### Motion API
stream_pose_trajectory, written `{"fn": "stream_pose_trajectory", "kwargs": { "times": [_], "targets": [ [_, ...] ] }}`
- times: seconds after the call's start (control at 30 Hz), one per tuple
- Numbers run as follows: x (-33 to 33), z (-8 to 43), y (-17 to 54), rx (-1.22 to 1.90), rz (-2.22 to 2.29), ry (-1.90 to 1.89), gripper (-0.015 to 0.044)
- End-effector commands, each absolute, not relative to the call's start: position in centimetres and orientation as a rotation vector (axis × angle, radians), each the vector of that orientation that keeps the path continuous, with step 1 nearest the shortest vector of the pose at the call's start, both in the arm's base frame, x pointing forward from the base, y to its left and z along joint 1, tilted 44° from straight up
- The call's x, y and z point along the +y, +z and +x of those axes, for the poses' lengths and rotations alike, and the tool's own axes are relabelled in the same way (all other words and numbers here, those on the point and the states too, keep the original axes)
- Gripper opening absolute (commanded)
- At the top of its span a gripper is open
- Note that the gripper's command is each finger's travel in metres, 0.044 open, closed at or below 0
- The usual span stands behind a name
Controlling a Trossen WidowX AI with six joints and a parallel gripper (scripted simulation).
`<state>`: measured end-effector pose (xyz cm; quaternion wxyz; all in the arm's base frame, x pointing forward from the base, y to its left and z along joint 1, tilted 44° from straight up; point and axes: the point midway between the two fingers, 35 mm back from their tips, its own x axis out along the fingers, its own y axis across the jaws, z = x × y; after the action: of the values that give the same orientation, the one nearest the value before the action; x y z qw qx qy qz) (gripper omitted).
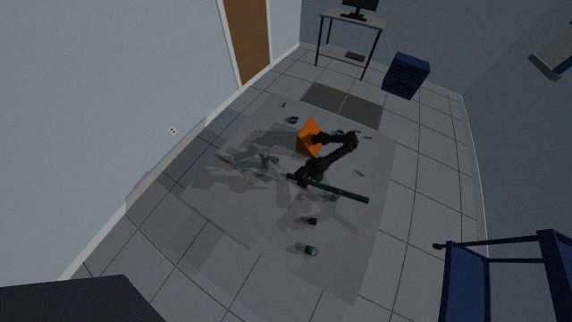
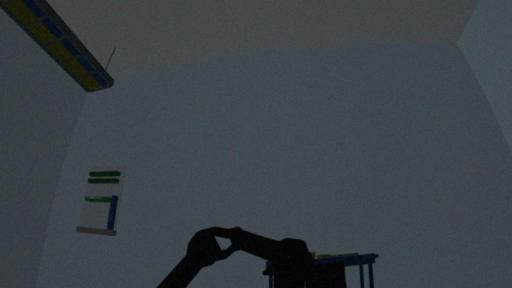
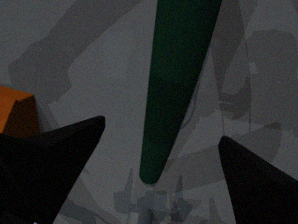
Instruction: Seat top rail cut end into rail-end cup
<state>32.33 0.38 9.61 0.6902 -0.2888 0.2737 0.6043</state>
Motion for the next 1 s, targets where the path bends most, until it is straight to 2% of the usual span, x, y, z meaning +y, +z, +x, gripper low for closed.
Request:
{"fn": "stream_pose_trajectory", "kwargs": {
  "times": [0.0, 0.97],
  "targets": [
    [1.0, 32.3, 9.1, 0.613, -0.637, 1.356, 0.044],
    [4.2, 32.8, 5.8, 0.61, -0.635, 1.356, 0.044]
  ]
}}
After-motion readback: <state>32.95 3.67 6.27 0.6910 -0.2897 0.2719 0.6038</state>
